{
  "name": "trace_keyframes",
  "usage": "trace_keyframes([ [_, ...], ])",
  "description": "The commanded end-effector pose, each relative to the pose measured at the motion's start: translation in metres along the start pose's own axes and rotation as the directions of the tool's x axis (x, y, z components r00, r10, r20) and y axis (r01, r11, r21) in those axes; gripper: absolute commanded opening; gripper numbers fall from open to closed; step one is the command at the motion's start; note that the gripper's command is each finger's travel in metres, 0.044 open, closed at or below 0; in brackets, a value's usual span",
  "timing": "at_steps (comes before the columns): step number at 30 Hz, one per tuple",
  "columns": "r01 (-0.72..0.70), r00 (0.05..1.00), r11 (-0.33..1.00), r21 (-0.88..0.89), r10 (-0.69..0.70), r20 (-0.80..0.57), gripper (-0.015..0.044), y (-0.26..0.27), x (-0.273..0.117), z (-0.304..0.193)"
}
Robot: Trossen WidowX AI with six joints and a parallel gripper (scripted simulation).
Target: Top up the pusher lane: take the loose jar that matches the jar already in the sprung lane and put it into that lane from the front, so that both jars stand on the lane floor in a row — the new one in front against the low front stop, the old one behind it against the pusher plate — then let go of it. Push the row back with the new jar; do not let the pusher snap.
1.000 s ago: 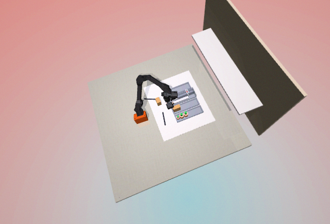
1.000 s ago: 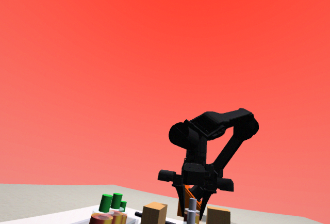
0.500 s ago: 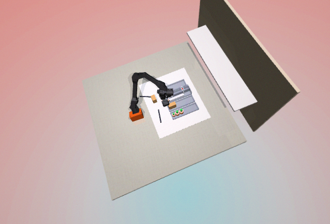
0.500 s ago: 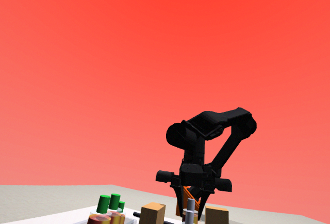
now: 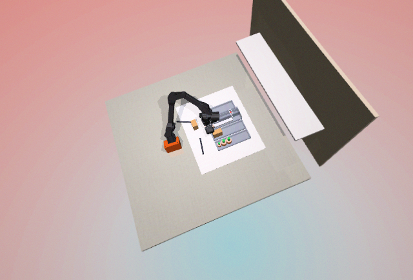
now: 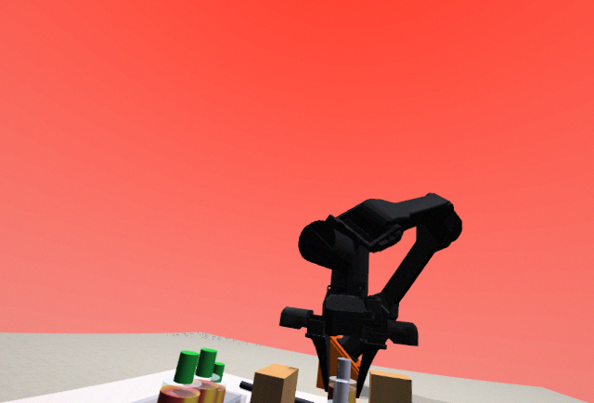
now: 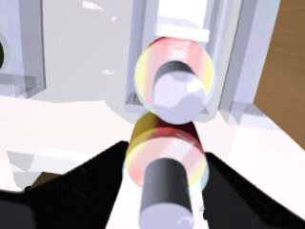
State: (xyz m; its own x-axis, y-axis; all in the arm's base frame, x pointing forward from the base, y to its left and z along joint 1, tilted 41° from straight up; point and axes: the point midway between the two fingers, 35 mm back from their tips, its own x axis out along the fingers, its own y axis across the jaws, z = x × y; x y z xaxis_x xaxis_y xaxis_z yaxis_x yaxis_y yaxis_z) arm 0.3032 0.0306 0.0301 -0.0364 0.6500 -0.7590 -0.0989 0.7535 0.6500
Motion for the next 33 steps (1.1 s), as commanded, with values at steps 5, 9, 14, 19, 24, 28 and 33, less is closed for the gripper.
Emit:
trace_keyframes([
  [5, 0.003, 1.0, 1.0, -0.012, -0.002, 0.02, 0.0, 0.001, -0.002, 0.01],
  [9, 0.003, 1.0, 1.0, -0.012, -0.002, 0.021, 0.0, 0.001, -0.002, 0.011],
  [14, 0.003, 1.0, 1.0, -0.012, -0.002, 0.021, 0.0, 0.001, -0.003, 0.013],
  [19, 0.003, 1.0, 1.0, -0.012, -0.002, 0.021, 0.0, 0.001, -0.003, 0.015],
  [24, 0.003, 1.0, 1.0, -0.012, -0.002, 0.021, 0.0, 0.001, -0.003, 0.016],
  [28, 0.003, 1.0, 1.0, -0.012, -0.002, 0.021, 0.0, 0.001, -0.003, 0.018],
  [33, 0.003, 1.0, 1.0, -0.012, -0.002, 0.021, 0.0, 0.001, -0.003, 0.019],
])
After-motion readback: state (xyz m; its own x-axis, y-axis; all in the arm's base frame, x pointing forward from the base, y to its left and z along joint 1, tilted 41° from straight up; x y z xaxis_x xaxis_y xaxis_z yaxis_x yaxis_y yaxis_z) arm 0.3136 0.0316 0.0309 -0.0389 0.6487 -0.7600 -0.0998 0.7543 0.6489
